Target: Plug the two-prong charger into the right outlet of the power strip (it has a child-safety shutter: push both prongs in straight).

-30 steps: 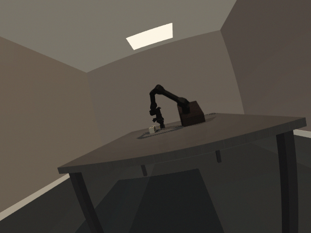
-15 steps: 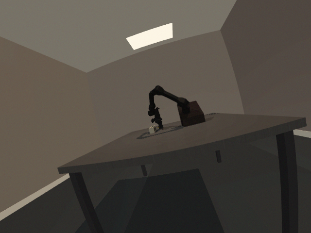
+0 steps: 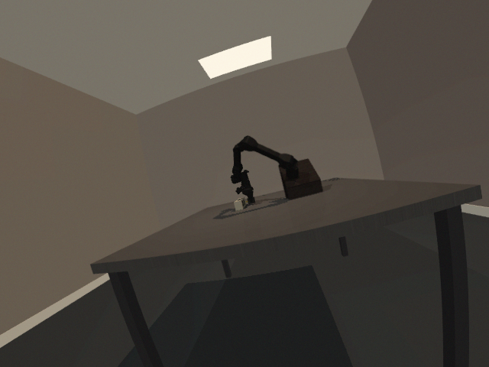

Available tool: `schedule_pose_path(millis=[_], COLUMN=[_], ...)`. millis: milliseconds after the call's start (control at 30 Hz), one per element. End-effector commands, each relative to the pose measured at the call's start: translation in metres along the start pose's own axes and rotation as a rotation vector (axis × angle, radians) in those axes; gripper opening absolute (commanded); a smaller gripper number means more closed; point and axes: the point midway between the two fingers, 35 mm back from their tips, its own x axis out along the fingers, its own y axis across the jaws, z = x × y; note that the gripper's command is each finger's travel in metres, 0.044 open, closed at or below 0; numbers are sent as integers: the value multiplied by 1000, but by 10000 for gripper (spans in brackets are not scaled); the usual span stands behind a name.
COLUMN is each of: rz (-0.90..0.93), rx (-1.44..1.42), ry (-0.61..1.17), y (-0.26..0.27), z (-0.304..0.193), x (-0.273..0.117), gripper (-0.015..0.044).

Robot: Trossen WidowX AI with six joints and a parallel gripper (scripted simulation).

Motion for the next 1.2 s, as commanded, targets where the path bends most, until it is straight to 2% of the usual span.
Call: schedule_pose_path(millis=[0, 1167], rz=[6, 6], rx=[7, 7], ry=[-1, -1], y=[1, 2], z=[1, 7], x=[0, 0], gripper=[0, 0])
